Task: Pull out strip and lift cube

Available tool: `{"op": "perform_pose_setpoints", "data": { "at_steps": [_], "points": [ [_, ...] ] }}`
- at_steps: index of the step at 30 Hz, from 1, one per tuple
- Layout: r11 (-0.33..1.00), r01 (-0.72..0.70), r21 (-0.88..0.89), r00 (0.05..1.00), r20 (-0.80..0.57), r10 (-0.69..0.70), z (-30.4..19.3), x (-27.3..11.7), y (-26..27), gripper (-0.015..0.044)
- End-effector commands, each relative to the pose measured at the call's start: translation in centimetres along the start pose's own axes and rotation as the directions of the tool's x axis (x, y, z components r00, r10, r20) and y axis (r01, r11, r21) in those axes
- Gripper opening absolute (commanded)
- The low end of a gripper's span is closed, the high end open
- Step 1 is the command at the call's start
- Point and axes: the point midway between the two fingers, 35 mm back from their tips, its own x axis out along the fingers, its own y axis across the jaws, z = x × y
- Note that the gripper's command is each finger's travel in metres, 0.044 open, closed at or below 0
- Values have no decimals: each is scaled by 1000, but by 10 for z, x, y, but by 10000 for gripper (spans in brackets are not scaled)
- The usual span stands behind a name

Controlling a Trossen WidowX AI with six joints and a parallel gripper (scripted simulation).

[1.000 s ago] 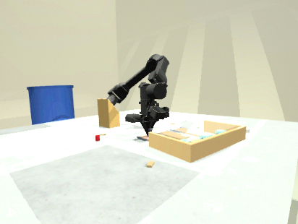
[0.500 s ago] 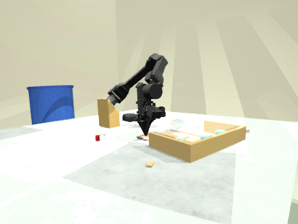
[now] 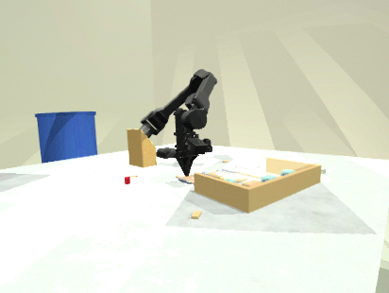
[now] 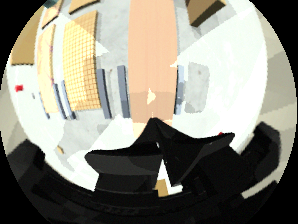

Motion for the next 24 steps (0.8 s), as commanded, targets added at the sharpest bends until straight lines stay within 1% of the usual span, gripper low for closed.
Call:
{"op": "perform_pose_setpoints", "data": {
  "at_steps": [1, 24],
  "points": [
    [1000, 1, 6, 1000, -21, -1, -13, 5, -1, 0],
    [1000, 1, 7, 1000, -22, -1, -48, 4, -2, 0]
  ]
}}
